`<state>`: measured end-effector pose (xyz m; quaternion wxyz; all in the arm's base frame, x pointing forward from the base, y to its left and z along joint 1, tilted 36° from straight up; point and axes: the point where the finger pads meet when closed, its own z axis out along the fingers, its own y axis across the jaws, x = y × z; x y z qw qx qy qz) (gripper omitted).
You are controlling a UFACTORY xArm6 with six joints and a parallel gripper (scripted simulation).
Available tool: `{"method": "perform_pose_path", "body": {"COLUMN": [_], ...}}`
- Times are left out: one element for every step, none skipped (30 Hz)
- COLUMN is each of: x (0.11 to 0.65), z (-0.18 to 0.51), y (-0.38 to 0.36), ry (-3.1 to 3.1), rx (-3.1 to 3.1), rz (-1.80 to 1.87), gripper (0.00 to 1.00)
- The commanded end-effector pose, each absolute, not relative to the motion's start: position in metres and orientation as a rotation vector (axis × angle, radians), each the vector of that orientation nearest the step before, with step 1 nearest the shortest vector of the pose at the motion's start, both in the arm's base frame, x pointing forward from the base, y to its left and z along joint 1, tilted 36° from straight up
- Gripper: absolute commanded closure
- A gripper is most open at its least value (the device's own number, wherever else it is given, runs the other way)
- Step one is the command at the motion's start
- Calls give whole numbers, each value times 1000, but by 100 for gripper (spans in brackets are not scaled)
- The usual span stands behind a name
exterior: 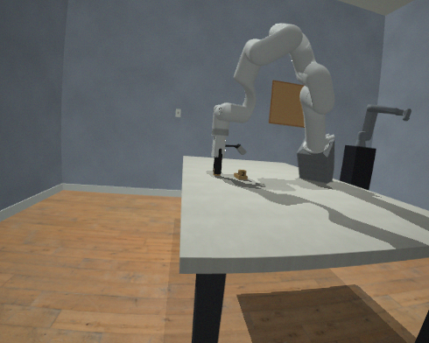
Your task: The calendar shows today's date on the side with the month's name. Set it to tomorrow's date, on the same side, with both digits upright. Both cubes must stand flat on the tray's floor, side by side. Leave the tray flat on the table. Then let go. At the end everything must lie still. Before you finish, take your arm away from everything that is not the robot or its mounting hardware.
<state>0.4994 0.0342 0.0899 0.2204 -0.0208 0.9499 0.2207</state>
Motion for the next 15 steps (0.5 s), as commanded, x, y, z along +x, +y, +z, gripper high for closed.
{"method": "perform_pose_path", "body": {"x": [500,500,500,500,500,501,501,501,501,501,501,501,501,501,501], "z": [91,91,91,91,91,91,91,92,92,92,92,92,92,92,92], "y": [34,34,34,34,34,34,34,34,34,34,34,34,34,34,34], "ry": [2624,2624,2624,2624,2624,2624,2624,2624,2624,2624,2624,2624,2624,2624,2624], "rx": [-57,-57,-57,-57,-57,-57,-57,-58,-58,-58,-58,-58,-58,-58,-58], "rz": [609,609,609,609,609,609,609,609,609,609,609,609,609,609,609], "gripper": [73,73,73,73,73,73,73,73,73,73,73,73,73,73,73]}}
